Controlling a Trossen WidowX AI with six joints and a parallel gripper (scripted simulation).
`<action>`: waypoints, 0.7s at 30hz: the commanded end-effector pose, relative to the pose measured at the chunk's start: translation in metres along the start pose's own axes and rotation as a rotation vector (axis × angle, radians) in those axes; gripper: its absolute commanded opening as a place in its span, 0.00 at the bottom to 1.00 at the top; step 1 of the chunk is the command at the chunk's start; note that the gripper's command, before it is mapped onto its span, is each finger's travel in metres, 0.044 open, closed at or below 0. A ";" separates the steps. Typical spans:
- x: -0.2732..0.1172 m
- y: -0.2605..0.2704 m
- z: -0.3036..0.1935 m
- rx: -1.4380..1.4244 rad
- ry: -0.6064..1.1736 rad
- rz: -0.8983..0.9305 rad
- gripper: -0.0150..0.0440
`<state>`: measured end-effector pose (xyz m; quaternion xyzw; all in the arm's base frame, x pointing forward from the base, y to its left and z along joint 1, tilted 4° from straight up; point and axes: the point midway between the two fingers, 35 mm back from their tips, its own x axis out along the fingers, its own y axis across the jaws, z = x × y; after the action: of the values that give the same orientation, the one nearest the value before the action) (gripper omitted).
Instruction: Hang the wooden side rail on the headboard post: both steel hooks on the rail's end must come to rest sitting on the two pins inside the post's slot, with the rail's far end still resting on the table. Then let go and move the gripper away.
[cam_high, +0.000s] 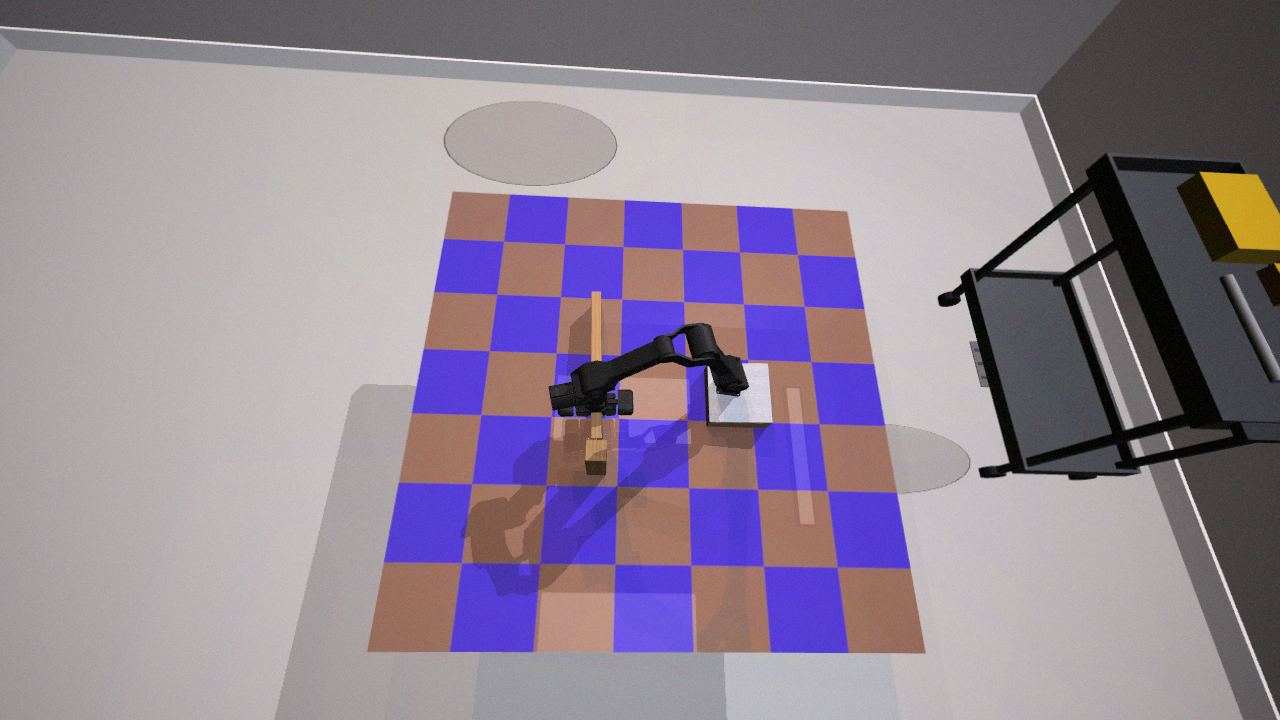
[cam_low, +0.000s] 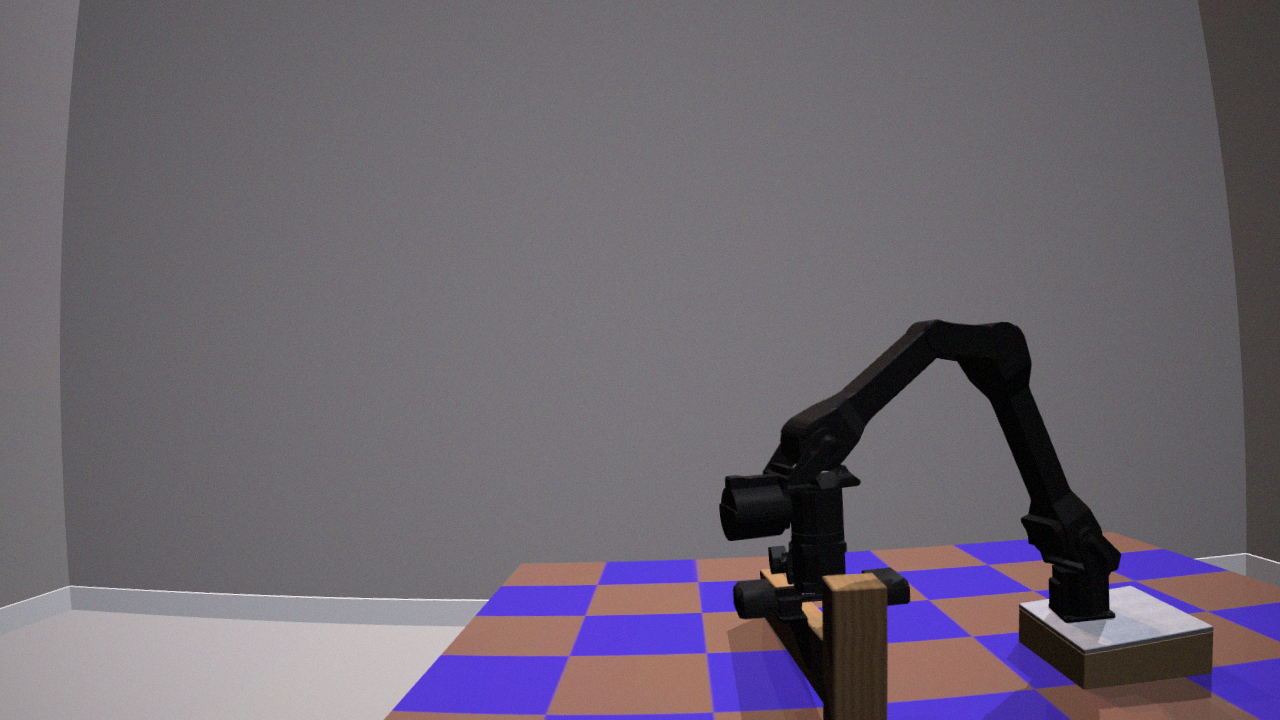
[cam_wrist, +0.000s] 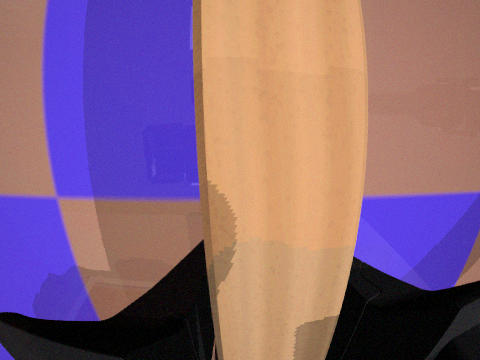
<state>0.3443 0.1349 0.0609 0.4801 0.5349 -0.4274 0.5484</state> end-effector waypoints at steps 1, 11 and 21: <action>-0.006 0.004 -0.002 0.002 0.005 0.018 0.25; -0.006 0.004 -0.003 0.002 0.005 0.017 0.25; -0.005 0.004 -0.004 0.002 0.005 0.018 0.25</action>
<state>0.3438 0.1372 0.0614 0.4801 0.5351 -0.4270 0.5485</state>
